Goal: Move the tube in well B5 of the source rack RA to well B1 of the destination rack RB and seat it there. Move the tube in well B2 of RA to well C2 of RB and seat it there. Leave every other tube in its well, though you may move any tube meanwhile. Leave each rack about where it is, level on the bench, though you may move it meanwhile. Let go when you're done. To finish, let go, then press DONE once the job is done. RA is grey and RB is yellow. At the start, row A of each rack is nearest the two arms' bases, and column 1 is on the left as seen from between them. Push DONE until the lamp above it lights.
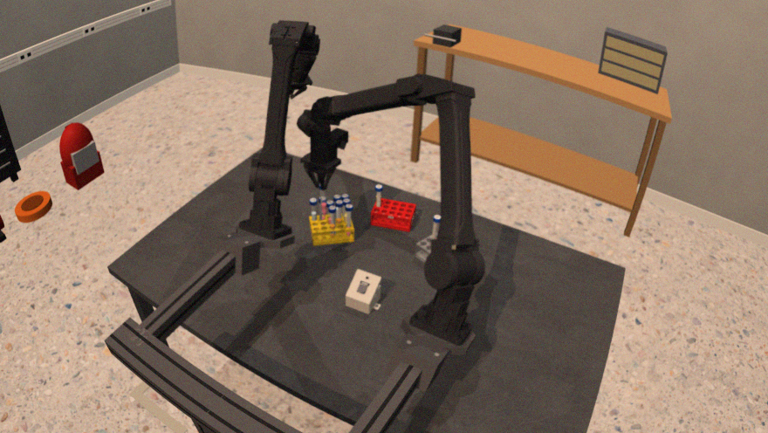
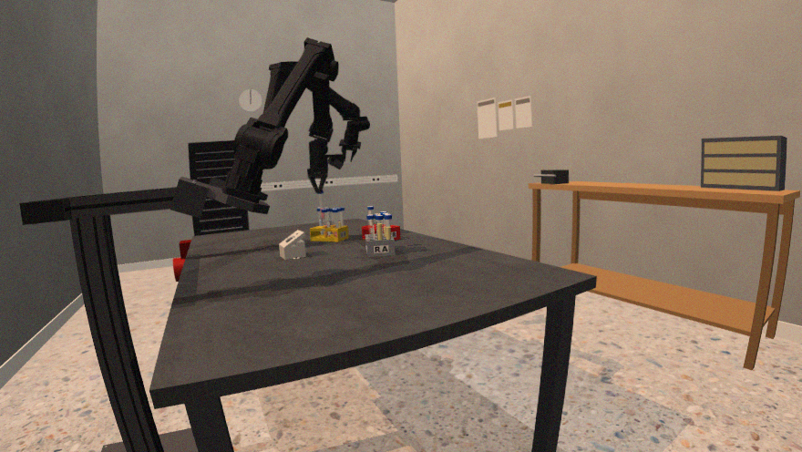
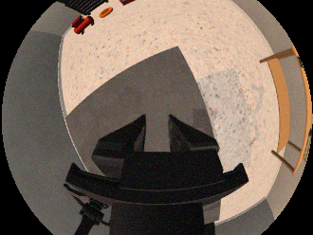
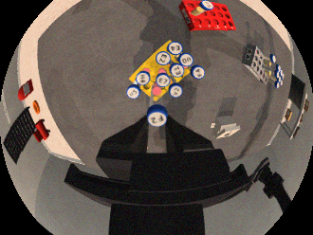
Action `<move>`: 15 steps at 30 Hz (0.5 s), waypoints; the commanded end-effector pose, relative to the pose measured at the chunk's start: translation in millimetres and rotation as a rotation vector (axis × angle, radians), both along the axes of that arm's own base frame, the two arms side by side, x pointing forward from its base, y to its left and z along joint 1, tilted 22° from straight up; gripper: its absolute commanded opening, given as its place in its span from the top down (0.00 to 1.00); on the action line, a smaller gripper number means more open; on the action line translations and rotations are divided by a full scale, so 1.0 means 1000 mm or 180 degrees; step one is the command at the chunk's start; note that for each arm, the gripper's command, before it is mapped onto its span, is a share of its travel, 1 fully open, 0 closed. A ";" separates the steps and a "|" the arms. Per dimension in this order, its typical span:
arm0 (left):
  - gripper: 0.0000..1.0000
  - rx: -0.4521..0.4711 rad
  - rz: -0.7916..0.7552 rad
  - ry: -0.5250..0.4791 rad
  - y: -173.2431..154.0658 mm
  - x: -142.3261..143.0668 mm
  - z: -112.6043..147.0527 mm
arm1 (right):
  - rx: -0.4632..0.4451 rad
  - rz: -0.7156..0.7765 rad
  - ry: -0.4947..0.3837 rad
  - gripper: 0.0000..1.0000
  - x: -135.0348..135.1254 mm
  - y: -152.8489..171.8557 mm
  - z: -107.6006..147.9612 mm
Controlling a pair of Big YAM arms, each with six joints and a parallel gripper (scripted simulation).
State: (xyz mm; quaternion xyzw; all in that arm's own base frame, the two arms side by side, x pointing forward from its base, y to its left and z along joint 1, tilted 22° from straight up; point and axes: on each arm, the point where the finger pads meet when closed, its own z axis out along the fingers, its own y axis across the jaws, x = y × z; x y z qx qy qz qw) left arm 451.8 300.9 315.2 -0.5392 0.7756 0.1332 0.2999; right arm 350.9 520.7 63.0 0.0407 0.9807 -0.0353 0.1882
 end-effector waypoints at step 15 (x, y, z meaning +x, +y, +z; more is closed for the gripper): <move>0.70 0.0060 0.0003 -0.0111 0.003 0.004 0.020 | 0.0107 0.0014 -0.0053 1.00 0.008 0.016 0.020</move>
